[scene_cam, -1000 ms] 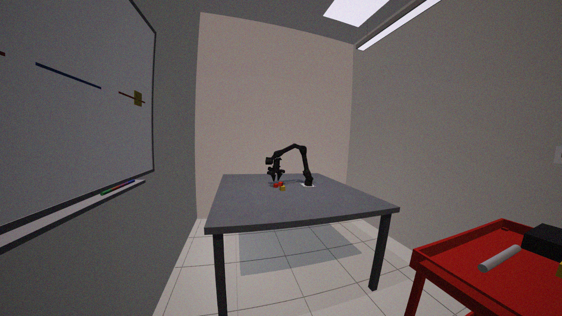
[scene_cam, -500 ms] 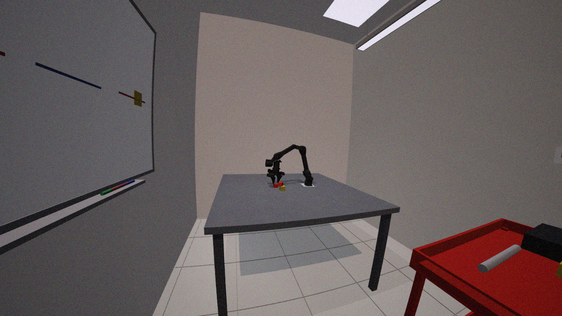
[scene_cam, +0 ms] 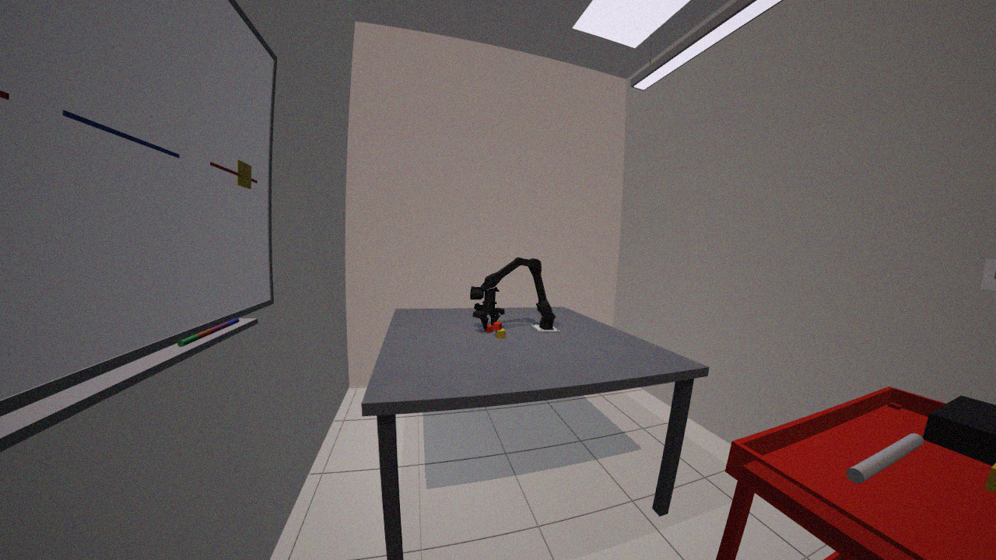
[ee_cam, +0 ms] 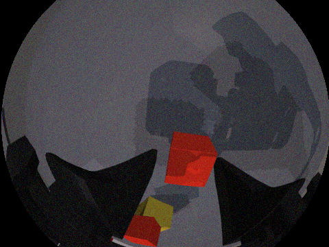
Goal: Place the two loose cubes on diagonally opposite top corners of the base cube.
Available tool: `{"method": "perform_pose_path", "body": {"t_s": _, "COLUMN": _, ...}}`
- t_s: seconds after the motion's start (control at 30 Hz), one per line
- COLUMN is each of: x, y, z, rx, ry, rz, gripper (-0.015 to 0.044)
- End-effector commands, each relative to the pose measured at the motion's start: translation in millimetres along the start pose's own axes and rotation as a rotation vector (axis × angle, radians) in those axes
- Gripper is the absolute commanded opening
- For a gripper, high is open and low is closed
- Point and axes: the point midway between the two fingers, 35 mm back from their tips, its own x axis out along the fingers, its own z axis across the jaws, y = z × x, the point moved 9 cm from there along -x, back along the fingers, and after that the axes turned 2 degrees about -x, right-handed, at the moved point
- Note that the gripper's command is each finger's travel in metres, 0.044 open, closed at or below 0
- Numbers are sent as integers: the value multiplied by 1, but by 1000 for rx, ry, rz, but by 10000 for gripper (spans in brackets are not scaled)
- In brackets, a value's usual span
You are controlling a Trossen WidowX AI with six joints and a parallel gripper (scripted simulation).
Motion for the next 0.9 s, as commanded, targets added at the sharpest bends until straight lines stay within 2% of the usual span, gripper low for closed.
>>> {"method": "perform_pose_path", "body": {"t_s": 0.0, "x": 2, "y": 1, "z": -1, "rx": 5, "ry": 5, "rz": 1, "gripper": 160}}
{"method": "perform_pose_path", "body": {"t_s": 0.07, "x": 2, "y": 1, "z": -1, "rx": 5, "ry": 5, "rz": 1, "gripper": 107}}
{"method": "perform_pose_path", "body": {"t_s": 0.1, "x": 2, "y": 1, "z": -1, "rx": 5, "ry": 5, "rz": 1, "gripper": 105}}
{"method": "perform_pose_path", "body": {"t_s": 0.27, "x": -2, "y": 0, "z": 0, "rx": 5, "ry": 5, "rz": 1, "gripper": 105}}
{"method": "perform_pose_path", "body": {"t_s": 0.87, "x": -58, "y": -3, "z": 4, "rx": 5, "ry": 5, "rz": 1, "gripper": 105}}
